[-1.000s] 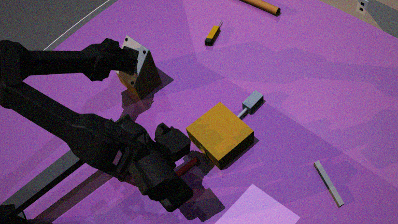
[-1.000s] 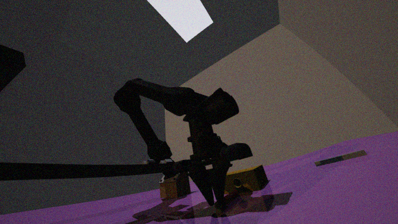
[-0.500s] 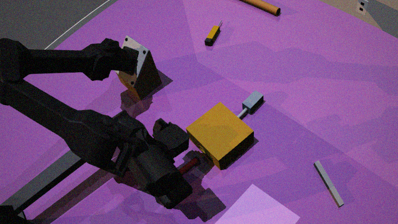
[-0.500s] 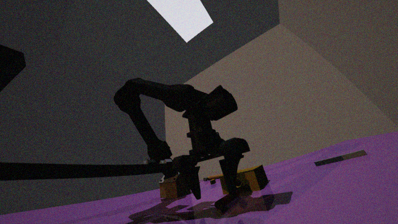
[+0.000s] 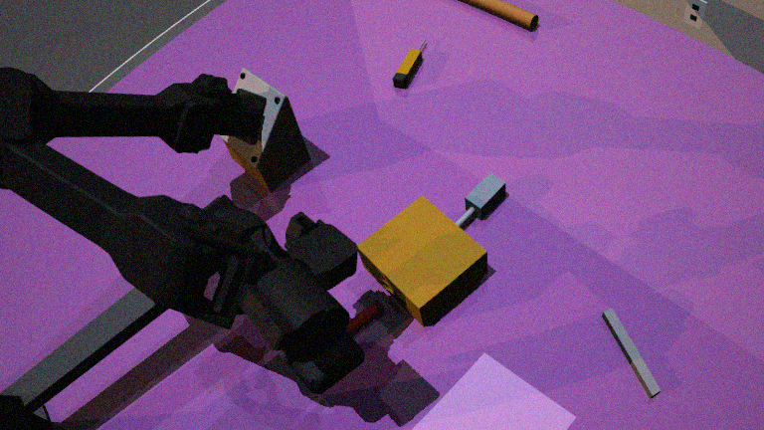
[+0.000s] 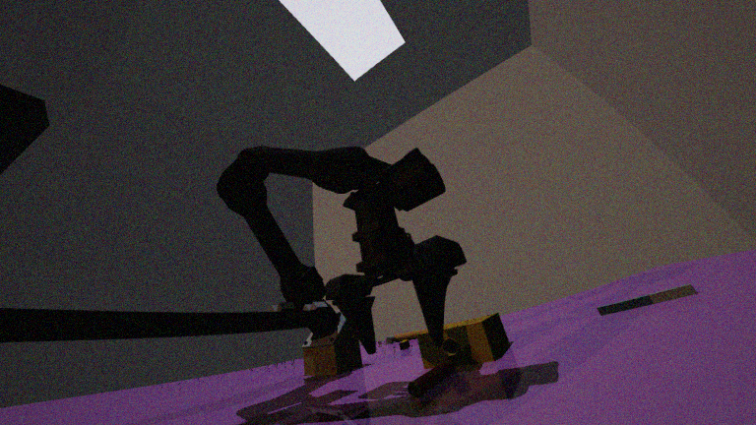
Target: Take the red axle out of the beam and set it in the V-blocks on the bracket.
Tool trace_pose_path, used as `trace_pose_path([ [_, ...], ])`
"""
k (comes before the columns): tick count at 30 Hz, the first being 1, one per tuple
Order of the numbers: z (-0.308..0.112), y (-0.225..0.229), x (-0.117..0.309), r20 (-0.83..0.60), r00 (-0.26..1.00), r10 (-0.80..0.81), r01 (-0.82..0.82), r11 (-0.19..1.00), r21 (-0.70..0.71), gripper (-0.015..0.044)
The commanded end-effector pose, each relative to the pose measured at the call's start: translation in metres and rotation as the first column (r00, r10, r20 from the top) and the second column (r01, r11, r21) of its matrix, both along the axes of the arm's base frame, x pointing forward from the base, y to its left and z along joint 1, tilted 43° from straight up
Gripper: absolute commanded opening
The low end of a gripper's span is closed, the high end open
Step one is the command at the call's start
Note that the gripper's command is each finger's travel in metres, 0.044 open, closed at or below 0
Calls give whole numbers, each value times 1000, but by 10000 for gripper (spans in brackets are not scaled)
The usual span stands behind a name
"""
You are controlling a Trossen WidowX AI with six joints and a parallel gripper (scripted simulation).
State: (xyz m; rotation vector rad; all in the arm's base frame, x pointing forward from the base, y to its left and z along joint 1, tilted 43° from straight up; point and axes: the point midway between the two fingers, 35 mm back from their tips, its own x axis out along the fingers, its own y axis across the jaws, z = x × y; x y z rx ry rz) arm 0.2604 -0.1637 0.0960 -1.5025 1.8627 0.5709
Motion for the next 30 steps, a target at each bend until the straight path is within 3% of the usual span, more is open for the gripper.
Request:
trace_pose_path([
  [1,8,6,3,9,1000,0,0,1000,-5,440],
  [12,-17,49,16,14,1000,-5,5,1000,-3,440],
  [30,-33,34,15,14,1000,-5,5,1000,-1,440],
])
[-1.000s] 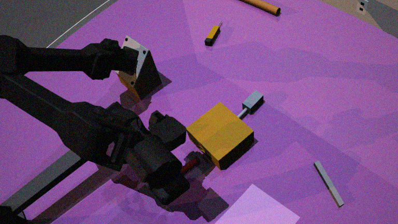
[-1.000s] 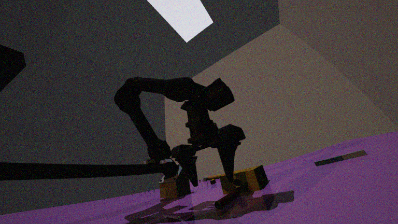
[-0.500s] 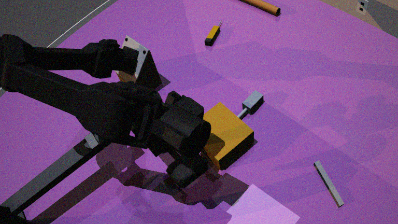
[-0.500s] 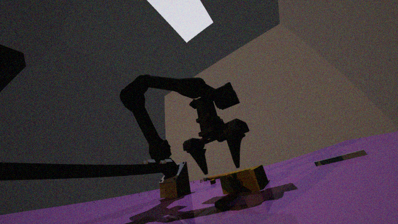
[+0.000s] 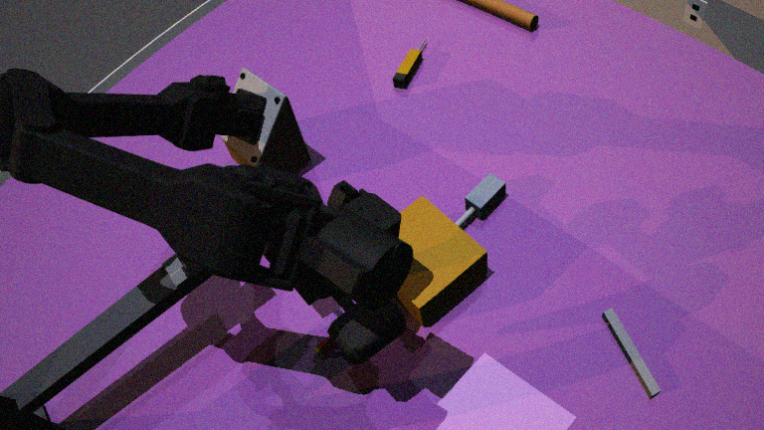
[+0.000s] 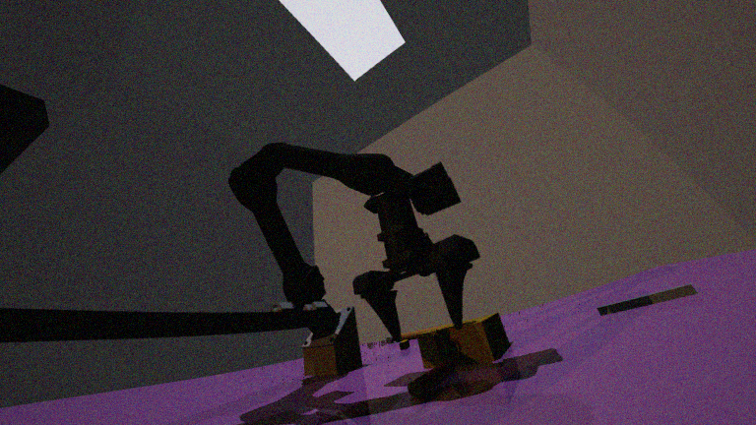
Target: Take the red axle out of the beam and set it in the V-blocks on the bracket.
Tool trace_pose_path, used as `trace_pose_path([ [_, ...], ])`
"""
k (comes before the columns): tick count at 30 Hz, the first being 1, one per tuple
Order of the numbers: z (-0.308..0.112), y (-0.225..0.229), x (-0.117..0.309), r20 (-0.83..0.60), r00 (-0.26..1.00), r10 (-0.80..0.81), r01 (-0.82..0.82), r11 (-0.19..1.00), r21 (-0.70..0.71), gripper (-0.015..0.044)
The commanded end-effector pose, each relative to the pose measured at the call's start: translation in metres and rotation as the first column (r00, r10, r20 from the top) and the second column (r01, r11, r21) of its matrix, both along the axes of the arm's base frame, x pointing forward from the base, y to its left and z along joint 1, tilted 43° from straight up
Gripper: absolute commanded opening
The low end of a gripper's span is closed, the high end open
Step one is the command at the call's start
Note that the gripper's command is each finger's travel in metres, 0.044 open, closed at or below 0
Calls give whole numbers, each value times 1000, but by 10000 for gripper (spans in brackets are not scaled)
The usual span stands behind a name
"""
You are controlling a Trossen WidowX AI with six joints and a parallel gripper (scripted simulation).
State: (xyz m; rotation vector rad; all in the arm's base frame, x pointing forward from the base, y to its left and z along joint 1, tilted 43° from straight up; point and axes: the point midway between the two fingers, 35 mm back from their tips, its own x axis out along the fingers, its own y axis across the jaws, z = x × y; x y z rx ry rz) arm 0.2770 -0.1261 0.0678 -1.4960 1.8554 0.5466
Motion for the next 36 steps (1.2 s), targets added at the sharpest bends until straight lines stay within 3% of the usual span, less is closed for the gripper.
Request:
trace_pose_path([
  [1,-6,-4,-1,-6,1000,4,-4,1000,2,440],
  [33,-36,-34,-8,-7,1000,4,-4,1000,-2,440],
  [36,-35,-33,-7,-1,1000,-1,1,1000,0,361],
])
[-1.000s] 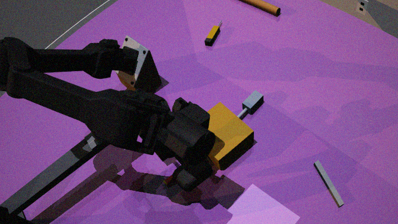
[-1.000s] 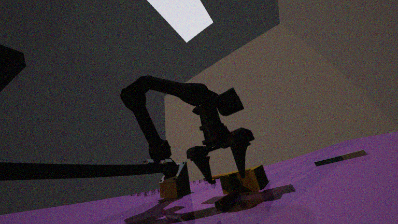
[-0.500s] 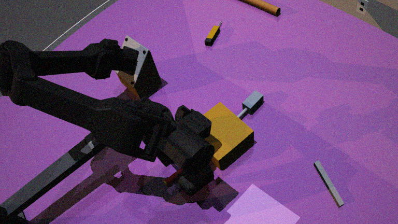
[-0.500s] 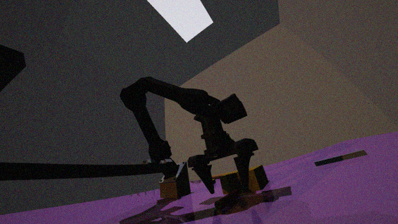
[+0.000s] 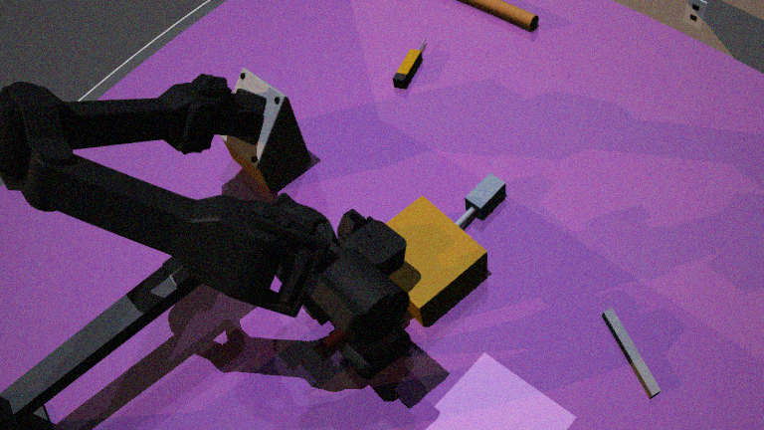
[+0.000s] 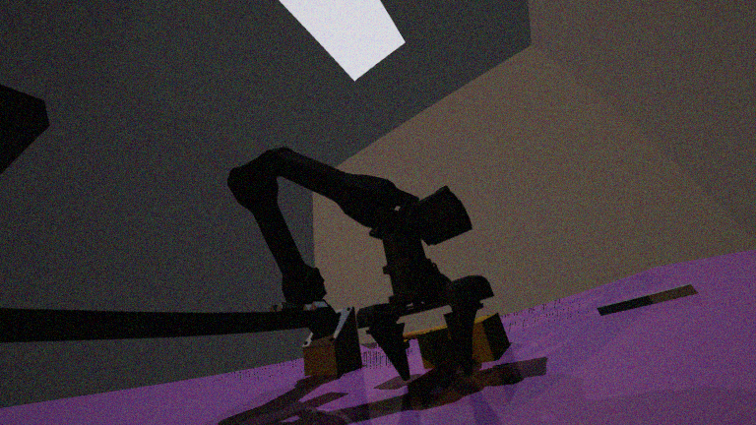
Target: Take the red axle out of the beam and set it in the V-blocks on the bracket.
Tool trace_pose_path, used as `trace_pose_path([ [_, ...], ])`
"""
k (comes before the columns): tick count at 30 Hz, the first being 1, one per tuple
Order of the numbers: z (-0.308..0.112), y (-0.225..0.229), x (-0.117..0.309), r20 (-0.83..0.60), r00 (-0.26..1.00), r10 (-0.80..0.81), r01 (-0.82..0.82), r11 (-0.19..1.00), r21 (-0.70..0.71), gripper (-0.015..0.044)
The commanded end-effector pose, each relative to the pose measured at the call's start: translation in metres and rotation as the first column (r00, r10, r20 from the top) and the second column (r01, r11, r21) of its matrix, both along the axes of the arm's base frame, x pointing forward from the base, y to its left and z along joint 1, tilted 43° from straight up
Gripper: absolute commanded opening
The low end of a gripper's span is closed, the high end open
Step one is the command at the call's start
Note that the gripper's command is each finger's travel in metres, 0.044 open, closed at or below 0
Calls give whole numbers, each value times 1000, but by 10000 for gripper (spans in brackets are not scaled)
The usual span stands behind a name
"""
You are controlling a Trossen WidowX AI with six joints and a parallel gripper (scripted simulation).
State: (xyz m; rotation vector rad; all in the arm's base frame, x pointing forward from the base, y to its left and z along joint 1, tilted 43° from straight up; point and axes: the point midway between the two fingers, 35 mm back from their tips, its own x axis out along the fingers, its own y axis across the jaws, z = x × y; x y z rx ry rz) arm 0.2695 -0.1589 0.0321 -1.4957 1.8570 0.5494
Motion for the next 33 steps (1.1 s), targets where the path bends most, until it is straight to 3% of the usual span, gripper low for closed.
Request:
trace_pose_path([
  [1,0,0,0,1,1000,-1,1,1000,0,335],
  [13,0,0,0,1,1000,-1,1,1000,0,20],
  [23,4,4,2,2,1000,0,0,1000,2,0],
  [33,43,45,17,1,1000,3,-3,1000,13,0],
])
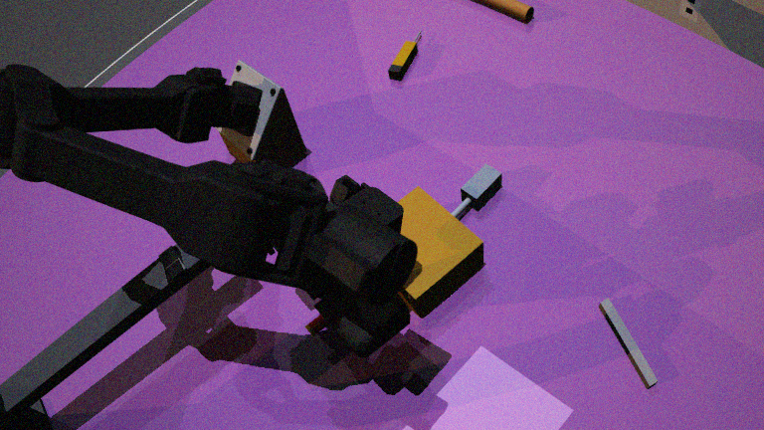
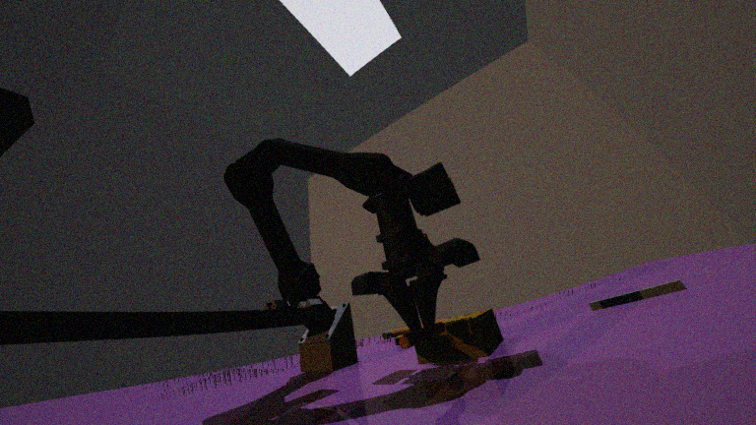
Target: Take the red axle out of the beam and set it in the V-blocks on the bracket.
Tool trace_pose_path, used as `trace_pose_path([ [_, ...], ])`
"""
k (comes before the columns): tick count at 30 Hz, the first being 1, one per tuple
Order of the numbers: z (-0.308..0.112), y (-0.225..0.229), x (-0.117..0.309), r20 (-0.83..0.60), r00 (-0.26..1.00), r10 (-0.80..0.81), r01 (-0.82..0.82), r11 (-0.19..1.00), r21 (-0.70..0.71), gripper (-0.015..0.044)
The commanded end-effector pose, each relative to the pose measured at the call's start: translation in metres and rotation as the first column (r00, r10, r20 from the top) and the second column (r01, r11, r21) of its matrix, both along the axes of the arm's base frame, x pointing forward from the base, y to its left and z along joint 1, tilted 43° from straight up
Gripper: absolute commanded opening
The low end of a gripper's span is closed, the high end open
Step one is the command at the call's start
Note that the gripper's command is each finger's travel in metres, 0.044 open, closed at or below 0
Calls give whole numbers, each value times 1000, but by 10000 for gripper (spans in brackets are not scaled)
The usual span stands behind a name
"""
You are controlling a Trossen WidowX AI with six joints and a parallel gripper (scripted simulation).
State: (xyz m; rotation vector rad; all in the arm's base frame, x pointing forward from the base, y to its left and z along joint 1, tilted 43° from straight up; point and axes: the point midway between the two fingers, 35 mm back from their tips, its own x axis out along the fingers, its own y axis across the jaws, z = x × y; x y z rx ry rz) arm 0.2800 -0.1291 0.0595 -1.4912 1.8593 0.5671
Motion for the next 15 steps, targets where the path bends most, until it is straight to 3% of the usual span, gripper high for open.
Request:
trace_pose_path([
  [1,19,19,7,12,1000,2,-2,1000,4,0],
  [15,68,65,14,-1,1000,11,-11,1000,-4,0],
])
